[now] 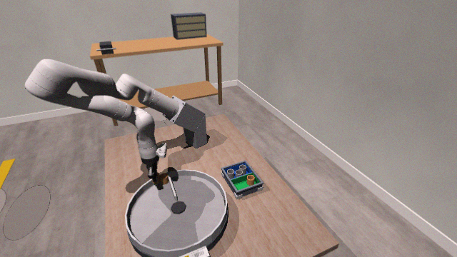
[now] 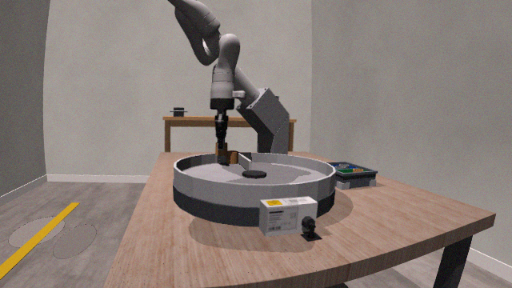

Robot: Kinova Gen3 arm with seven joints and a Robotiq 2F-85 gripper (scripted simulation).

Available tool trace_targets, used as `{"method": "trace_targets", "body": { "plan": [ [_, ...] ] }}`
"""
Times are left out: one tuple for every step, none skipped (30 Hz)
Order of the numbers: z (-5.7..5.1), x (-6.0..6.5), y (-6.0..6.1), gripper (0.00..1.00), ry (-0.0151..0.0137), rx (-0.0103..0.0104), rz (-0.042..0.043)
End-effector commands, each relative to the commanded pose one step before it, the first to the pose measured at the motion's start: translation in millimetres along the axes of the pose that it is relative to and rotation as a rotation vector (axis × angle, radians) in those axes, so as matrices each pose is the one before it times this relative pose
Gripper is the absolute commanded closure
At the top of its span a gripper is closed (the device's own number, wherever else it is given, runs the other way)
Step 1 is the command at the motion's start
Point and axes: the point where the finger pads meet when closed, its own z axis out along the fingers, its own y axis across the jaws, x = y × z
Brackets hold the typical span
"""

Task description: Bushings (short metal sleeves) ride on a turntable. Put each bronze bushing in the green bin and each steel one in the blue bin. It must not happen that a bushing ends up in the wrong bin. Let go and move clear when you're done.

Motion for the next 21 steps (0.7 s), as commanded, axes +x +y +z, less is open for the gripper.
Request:
{"method": "trace_targets", "body": {
  "plan": [
    [-1.85, 0.22, 0.33, 1.00, 0.00153, -0.00187, -0.00003],
    [0.00, 0.00, 0.00, 1.00, 0.00000, 0.00000, 0.00000],
    [0.00, 0.00, 0.00, 1.00, 0.00000, 0.00000, 0.00000],
    [0.00, 0.00, 0.00, 1.00, 0.00000, 0.00000, 0.00000],
    [0.00, 0.00, 0.00, 1.00, 0.00000, 0.00000, 0.00000],
    [0.00, 0.00, 0.00, 1.00, 0.00000, 0.00000, 0.00000],
    [0.00, 0.00, 0.00, 1.00, 0.00000, 0.00000, 0.00000],
    [0.00, 0.00, 0.00, 1.00, 0.00000, 0.00000, 0.00000],
    [-0.52, 0.03, 0.03, 1.00, -0.00010, 0.00001, -0.00006],
    [-0.61, 0.00, 0.00, 1.00, 0.00001, 0.00000, 0.00001],
    [-0.61, 0.00, 0.00, 1.00, 0.00001, 0.00000, 0.00001],
    [-0.61, 0.00, 0.00, 1.00, 0.00001, 0.00000, 0.00001],
    [-0.61, 0.00, 0.00, 1.00, 0.00001, 0.00000, 0.00001],
    [0.00, 0.00, 0.00, 1.00, 0.00000, 0.00000, 0.00000],
    [0.00, 0.00, 0.00, 1.00, 0.00000, 0.00000, 0.00000],
    [0.00, 0.00, 0.00, 1.00, 0.00000, 0.00000, 0.00000],
    [-0.61, 0.00, 0.00, 1.00, 0.00001, 0.00000, 0.00001],
    [-0.61, 0.00, 0.00, 1.00, 0.00001, 0.00000, 0.00001],
    [-0.61, 0.00, 0.00, 1.00, 0.00001, 0.00000, 0.00001],
    [-0.61, 0.00, 0.00, 1.00, 0.00001, 0.00000, 0.00001],
    [-0.61, 0.00, 0.00, 1.00, 0.00001, 0.00000, 0.00001]
  ]
}}
